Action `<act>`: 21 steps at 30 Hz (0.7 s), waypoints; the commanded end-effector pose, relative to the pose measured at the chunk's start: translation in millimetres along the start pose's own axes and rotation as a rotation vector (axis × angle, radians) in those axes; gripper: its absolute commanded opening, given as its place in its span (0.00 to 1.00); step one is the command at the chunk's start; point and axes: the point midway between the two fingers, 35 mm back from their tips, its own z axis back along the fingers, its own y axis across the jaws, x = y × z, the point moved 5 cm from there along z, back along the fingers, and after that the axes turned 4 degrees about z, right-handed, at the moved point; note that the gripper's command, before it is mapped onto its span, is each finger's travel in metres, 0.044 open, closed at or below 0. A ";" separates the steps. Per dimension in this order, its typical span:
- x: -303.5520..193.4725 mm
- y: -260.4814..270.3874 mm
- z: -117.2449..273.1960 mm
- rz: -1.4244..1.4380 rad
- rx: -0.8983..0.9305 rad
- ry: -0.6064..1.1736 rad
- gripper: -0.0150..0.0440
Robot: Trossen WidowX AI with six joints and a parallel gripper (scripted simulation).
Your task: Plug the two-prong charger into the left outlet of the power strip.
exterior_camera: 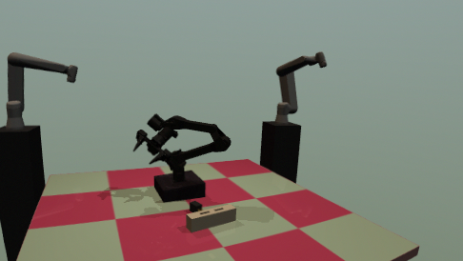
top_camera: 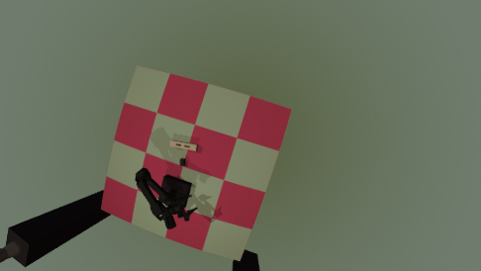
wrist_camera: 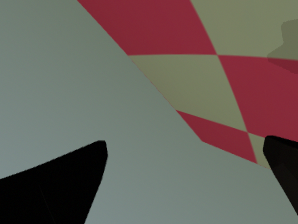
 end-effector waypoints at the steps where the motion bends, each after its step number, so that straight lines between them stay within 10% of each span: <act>1: -1.7 0.9 -1.9 0.054 -0.038 0.003 1.00; 21: -10.0 -2.8 -16.1 0.310 -0.239 0.064 1.00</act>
